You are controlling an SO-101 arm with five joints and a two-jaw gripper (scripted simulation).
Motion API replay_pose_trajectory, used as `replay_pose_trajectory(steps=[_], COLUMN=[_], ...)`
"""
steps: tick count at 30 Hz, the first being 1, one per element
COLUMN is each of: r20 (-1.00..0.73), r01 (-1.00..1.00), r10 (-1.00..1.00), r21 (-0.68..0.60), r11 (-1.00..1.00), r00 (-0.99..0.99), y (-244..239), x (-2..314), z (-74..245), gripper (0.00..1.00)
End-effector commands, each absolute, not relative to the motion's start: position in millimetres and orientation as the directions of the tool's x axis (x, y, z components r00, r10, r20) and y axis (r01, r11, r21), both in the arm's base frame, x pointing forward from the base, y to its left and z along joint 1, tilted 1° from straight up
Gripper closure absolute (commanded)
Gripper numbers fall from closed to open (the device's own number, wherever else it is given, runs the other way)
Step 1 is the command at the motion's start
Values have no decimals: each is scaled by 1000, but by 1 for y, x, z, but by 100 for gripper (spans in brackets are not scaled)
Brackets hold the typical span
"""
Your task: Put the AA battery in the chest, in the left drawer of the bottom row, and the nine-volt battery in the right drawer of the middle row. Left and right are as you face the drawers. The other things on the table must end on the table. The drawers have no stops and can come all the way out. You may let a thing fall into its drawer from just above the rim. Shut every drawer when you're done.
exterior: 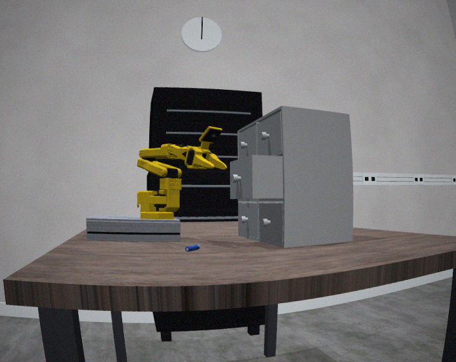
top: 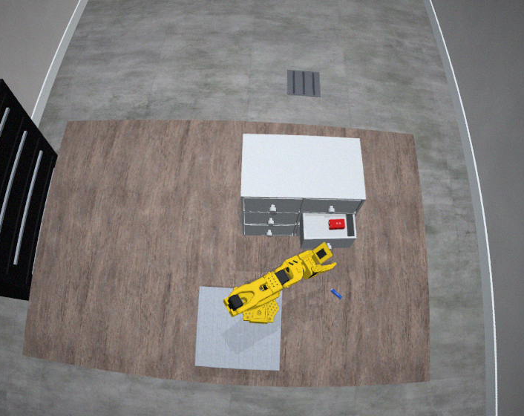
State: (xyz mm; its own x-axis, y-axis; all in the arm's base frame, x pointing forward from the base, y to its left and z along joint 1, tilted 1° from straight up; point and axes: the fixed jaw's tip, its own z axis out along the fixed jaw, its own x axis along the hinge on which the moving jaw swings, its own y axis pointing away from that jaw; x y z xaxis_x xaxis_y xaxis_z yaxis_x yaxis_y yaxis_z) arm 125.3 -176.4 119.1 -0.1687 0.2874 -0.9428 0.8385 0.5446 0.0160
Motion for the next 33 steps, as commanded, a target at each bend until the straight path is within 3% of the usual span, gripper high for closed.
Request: replay_pose_trajectory(steps=[1, 33], r20=[-937, -937], r01=[834, 830], r10=[302, 301], r21=[24, 24], r11=[551, 557], r00=[-173, -175], y=[-175, -174], x=[127, 128], z=[113, 110], gripper=[79, 79])
